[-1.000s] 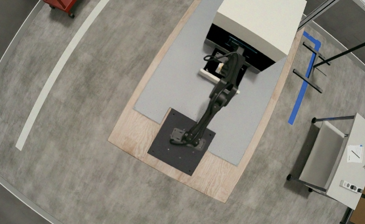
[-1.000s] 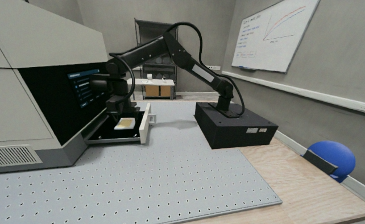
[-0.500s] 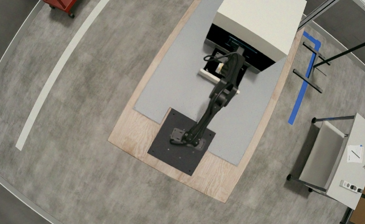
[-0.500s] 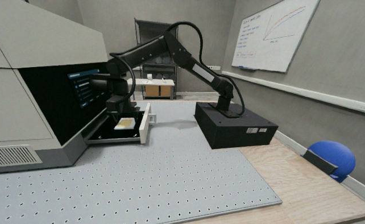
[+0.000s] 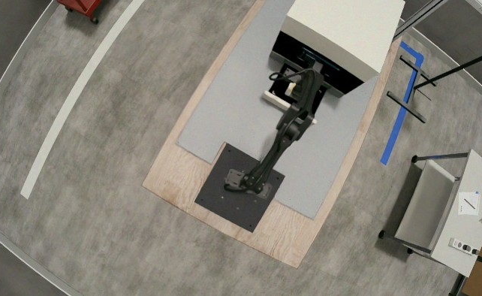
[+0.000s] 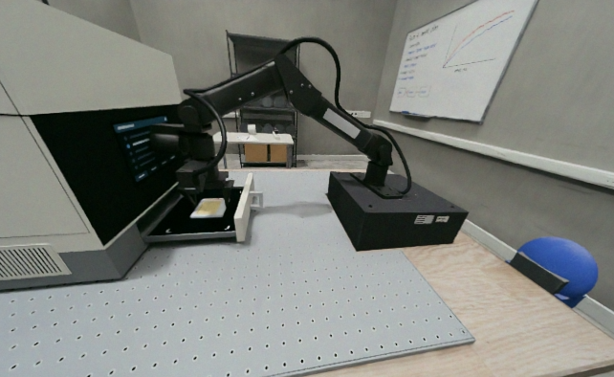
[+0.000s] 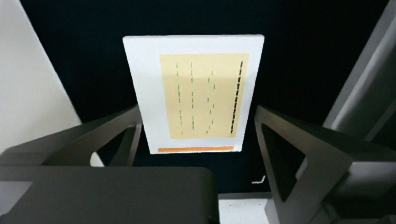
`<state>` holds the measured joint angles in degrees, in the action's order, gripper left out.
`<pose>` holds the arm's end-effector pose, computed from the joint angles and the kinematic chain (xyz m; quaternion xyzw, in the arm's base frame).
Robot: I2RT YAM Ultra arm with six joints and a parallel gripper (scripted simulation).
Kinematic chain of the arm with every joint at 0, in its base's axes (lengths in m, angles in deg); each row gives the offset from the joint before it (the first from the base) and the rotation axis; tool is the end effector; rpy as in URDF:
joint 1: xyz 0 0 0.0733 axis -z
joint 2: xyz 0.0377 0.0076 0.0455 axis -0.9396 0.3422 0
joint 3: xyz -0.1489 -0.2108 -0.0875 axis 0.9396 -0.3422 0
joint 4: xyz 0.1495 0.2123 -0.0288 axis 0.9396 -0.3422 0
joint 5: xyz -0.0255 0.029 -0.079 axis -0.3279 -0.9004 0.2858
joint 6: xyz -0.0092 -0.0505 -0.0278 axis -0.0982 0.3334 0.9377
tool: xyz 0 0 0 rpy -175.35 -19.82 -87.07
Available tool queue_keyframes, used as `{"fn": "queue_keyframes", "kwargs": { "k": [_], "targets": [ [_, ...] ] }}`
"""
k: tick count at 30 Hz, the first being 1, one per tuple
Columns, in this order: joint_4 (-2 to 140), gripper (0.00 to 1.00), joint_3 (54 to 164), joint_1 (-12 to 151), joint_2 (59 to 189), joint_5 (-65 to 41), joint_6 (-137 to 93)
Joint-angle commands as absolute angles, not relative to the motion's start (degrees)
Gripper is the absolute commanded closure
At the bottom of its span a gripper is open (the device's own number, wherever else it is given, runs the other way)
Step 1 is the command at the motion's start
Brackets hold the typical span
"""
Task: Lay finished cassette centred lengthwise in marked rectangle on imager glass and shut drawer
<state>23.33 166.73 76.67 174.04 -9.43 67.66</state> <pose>0.4987 -0.0592 0.0589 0.6625 -0.7488 0.0106 0.0195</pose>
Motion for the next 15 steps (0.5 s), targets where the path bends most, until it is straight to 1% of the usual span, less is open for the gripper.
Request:
{"fn": "queue_keyframes", "kwargs": {
  "k": [1,15],
  "targets": [
    [22.4,0.09,165.9,75.9,172.0,-10.1,67.8],
    [23.0,0.09,166.3,75.8,171.7,-10.1,67.7]
  ]
}}
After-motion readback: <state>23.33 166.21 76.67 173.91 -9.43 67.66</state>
